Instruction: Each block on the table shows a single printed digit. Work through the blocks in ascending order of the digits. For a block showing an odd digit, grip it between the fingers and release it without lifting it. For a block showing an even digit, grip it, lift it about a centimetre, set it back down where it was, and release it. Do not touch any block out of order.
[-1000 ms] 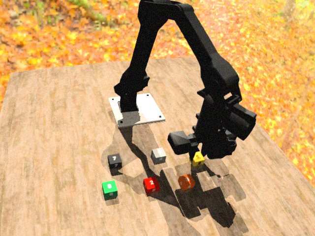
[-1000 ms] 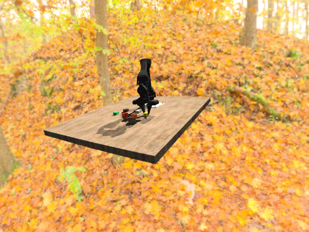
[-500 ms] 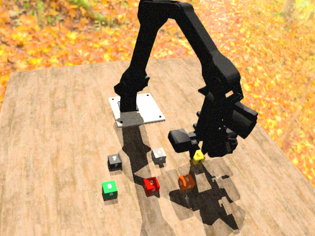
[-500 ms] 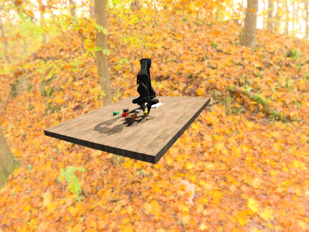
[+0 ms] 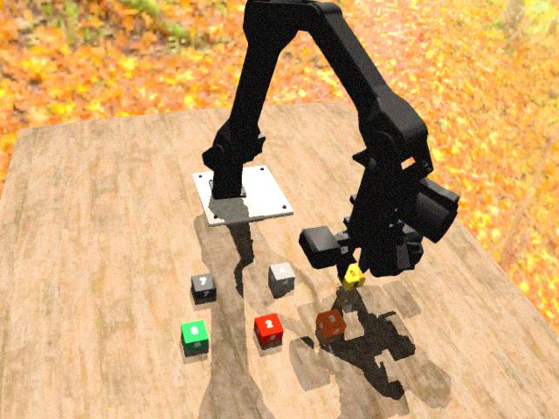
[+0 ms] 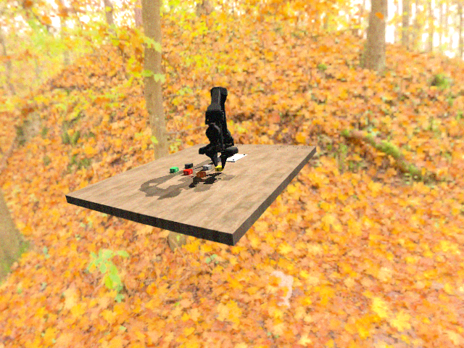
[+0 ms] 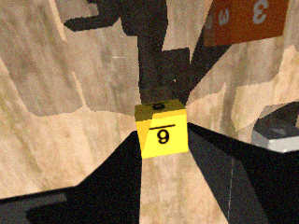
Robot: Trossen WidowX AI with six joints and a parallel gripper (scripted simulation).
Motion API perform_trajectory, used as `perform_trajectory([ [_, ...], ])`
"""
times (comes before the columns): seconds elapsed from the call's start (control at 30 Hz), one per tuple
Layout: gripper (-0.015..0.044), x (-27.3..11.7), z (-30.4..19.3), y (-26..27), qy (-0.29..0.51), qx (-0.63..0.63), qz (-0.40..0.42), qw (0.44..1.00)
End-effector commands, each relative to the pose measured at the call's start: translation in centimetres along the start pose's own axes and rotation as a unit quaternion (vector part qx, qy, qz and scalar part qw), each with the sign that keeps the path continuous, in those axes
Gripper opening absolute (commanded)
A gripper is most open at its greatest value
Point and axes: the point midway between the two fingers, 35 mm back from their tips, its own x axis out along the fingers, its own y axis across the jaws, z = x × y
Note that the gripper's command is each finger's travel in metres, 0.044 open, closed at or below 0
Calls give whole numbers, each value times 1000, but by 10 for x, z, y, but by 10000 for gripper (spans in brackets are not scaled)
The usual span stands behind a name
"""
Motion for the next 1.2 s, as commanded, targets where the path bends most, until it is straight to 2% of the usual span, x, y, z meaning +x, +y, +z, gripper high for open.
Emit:
perform_trajectory([
  [0.0,120,1,0,0,-1,2,1,1000],
  [0.63,120,14,0,0,-1,2,1,1000],
  [0.97,383,14,0,0,-1,2,1,1000],
  [1.0,400,14,0,0,-1,2,1,1000],
  [1.17,400,2,0,0,-1,2,1,1000],
])
